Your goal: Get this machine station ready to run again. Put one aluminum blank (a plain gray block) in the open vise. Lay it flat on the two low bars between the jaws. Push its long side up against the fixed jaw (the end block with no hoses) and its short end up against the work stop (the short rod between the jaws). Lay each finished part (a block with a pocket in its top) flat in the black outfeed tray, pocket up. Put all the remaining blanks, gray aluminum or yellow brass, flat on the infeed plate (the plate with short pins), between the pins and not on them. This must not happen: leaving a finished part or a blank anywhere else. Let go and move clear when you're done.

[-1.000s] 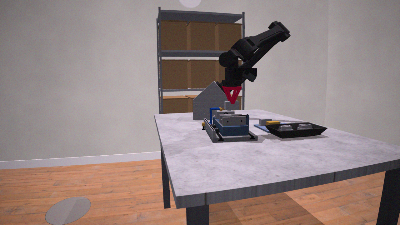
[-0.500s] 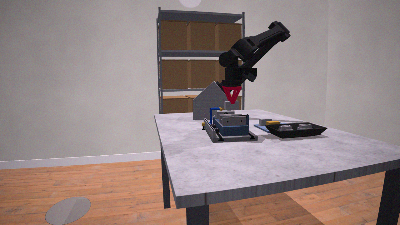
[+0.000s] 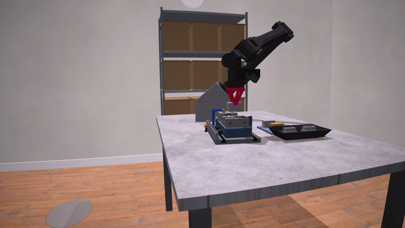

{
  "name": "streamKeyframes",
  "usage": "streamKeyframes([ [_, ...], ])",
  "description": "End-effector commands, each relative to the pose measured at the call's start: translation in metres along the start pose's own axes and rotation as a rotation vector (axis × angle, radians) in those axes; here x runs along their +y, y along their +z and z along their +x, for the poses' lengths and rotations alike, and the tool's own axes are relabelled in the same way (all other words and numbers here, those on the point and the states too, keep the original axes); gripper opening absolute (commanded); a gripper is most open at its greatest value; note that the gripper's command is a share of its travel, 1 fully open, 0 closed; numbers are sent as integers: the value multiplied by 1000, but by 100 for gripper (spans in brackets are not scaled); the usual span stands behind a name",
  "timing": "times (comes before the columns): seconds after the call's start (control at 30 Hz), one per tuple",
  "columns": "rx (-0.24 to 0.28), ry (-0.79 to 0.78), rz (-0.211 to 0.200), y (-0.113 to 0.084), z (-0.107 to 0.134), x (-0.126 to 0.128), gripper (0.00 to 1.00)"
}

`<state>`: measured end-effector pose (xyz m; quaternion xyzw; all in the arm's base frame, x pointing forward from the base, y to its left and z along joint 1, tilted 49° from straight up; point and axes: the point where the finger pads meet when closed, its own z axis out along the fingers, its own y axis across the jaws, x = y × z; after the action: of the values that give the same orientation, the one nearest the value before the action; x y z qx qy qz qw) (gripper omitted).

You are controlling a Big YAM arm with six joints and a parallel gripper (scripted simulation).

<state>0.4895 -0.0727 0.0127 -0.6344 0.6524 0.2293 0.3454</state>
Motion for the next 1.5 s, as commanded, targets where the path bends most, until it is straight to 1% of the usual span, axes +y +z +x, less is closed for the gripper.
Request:
streamKeyframes([
  [0.0,20,-8,49,-28,7,-16,0],
  [0.63,16,0,41,-25,14,-14,0],
  [1.47,19,-6,47,-29,11,-16,0],
])
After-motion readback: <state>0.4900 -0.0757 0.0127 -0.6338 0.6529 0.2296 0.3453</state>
